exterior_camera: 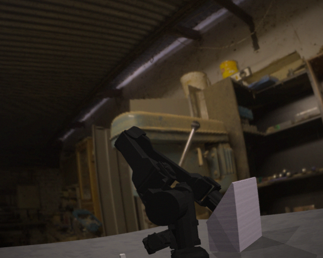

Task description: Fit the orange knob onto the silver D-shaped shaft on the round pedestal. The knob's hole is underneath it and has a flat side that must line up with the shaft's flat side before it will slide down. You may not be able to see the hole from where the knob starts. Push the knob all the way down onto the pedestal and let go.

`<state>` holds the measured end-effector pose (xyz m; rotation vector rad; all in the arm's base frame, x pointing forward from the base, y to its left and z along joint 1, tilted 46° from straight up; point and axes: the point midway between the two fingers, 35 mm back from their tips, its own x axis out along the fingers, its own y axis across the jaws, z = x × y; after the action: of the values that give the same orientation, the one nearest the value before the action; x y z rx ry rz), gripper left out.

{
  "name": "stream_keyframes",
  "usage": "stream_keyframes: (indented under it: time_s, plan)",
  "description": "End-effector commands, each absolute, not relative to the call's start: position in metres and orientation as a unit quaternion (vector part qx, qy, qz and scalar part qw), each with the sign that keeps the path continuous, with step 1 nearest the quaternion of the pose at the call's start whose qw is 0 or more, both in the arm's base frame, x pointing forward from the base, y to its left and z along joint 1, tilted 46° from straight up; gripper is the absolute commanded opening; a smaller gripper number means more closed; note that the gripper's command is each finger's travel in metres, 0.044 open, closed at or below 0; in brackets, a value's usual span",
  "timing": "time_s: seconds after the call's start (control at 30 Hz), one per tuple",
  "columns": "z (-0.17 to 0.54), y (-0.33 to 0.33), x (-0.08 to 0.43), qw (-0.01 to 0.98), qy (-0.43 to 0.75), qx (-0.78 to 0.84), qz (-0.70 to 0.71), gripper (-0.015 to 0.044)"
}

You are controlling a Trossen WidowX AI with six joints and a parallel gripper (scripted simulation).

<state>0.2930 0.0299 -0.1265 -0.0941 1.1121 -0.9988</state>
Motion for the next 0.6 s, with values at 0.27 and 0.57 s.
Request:
stream_keyframes:
  time_s: [0.27, 0.57]
  plan:
    - [-0.126, 0.03, 0.293, 0.732, 0.506, -0.043, -0.454, 0.024]
    - [-0.072, 0.087, 0.287, 0.733, 0.506, -0.045, -0.452, 0.0424]
